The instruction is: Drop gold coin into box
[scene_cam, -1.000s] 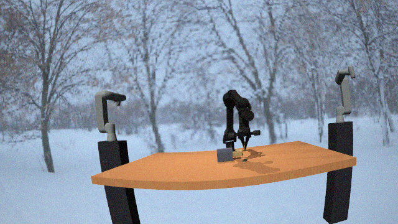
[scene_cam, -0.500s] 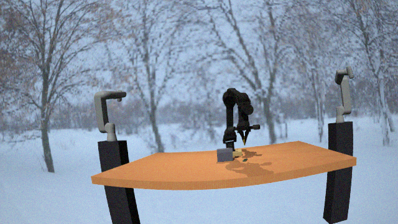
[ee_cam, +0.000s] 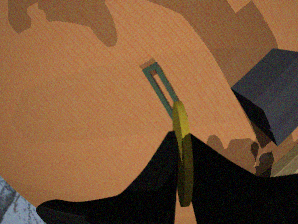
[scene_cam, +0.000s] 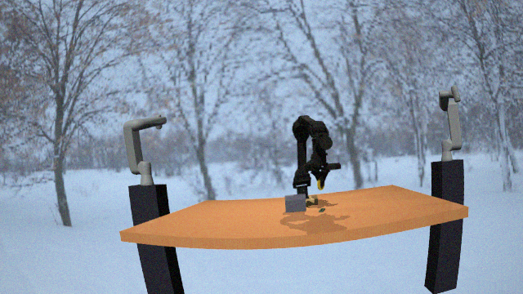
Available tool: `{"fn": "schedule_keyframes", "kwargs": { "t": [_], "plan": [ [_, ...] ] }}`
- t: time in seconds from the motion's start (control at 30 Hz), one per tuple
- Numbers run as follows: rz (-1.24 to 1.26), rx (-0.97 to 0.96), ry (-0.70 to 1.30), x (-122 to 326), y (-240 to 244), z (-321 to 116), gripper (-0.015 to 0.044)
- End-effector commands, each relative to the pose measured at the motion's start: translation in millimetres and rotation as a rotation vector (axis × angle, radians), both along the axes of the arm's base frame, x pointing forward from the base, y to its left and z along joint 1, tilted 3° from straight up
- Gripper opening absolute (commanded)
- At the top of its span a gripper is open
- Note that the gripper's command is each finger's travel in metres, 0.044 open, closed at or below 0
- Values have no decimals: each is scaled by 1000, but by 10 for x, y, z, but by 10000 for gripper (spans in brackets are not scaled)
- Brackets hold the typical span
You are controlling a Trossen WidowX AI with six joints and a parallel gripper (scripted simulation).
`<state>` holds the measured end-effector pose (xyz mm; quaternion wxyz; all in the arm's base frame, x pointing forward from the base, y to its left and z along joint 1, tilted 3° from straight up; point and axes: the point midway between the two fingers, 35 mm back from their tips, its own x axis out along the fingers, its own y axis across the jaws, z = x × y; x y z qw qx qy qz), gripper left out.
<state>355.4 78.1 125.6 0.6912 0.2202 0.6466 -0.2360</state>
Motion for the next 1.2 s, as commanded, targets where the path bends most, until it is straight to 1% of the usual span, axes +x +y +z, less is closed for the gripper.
{"fn": "schedule_keyframes", "kwargs": {
  "t": [0.0, 0.7, 1.0, 1.17],
  "plan": [
    [-168, 11, -6, -4, -7, 10, 0],
    [-885, 48, -35, -1, -39, 25, 0],
    [-907, 49, -36, -2, -44, 26, 0],
    [-908, 48, -36, -49, -147, 37, 0]
  ]
}}
